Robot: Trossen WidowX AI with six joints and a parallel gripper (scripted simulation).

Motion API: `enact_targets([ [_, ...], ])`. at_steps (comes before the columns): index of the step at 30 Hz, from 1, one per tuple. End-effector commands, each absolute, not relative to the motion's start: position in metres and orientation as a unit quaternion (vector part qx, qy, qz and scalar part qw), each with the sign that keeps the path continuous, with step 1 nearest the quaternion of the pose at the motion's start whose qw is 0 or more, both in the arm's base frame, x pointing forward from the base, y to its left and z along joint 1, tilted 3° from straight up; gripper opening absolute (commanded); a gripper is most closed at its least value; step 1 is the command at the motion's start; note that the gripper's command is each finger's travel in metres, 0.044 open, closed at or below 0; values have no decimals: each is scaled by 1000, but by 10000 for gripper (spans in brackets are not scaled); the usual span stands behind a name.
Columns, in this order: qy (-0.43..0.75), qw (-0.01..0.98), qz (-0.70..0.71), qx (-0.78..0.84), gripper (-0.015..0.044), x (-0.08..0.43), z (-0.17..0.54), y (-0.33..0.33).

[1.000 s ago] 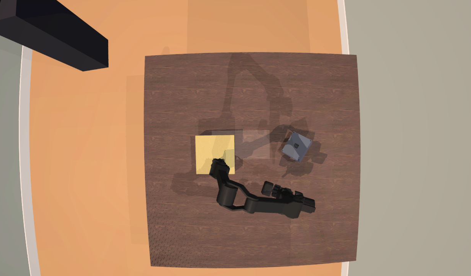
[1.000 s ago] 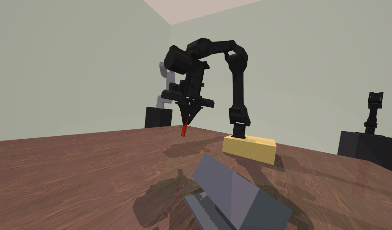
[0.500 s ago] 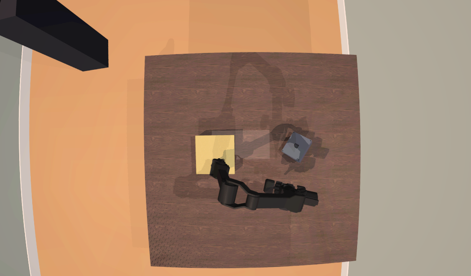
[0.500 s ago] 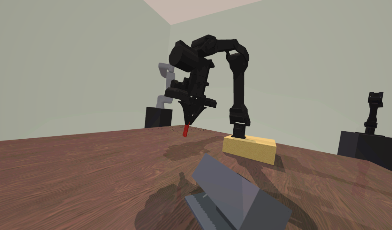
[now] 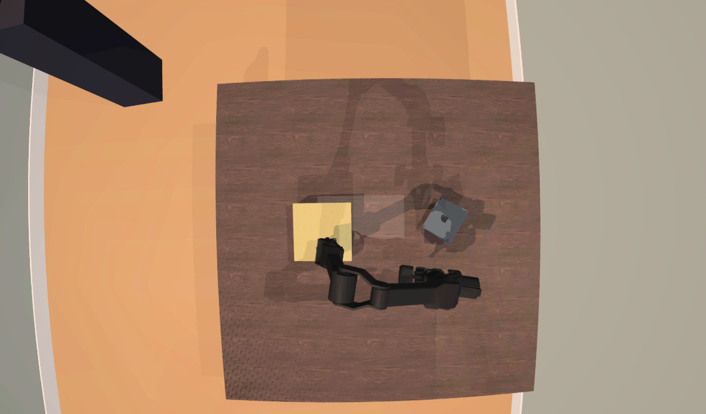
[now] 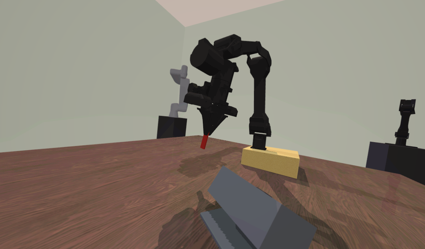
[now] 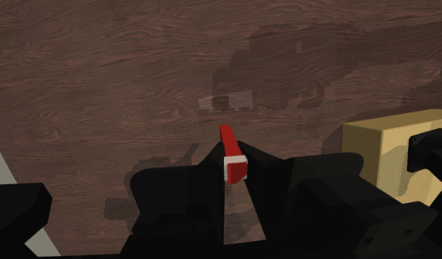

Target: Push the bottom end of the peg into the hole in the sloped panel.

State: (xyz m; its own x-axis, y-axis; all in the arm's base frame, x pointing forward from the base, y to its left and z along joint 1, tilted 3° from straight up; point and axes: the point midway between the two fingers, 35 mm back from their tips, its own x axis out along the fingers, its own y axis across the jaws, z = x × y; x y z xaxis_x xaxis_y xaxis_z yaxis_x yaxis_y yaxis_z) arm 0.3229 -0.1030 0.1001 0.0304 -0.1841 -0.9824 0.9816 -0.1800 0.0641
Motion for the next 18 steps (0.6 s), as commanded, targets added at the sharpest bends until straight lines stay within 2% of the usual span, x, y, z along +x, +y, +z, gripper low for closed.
enact_targets([
  [1, 396, 520, -569, 498, 0, 326, 101, -99],
  [18, 416, 566, -543, 461, 0, 338, 104, -77],
])
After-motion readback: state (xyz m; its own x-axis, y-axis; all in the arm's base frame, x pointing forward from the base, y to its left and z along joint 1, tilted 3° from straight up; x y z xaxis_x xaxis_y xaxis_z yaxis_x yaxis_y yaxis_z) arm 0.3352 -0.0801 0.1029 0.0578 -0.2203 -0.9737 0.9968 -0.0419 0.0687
